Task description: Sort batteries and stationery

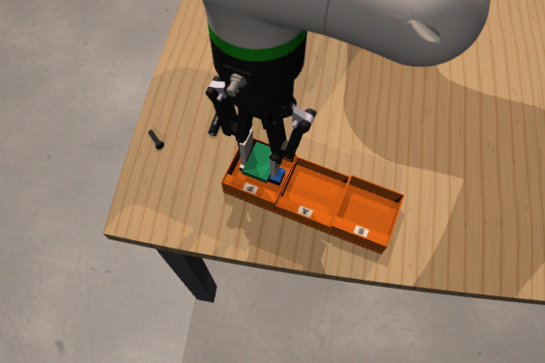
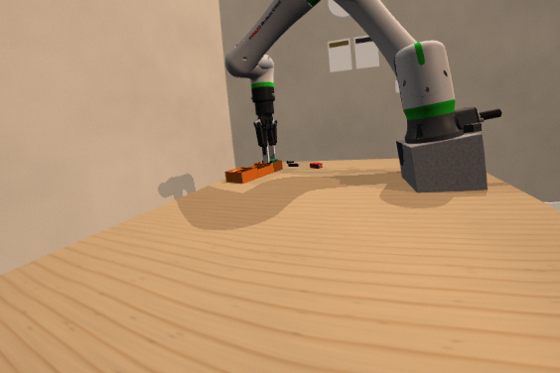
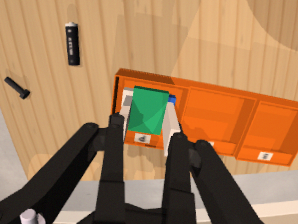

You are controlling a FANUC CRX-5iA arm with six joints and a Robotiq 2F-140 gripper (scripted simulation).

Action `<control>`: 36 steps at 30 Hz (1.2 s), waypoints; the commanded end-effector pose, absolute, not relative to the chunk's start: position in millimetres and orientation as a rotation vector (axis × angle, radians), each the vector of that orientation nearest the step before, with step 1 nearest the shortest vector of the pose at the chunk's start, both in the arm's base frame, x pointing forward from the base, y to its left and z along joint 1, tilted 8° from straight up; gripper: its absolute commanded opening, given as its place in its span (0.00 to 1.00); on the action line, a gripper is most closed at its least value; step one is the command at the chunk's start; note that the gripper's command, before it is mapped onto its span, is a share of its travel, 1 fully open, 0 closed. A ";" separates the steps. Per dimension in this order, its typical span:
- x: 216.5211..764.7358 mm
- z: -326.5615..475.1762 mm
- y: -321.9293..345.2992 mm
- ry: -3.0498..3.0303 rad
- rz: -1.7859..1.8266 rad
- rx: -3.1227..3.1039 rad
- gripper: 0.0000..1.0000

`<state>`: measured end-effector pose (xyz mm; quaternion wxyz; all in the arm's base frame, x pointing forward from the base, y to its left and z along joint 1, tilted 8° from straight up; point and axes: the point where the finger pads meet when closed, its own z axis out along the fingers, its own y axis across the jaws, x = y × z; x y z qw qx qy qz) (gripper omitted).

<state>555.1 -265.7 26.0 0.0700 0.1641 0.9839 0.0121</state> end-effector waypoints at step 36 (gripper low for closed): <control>556.6 17.6 -265.8 2.960 0.036 0.494 0.35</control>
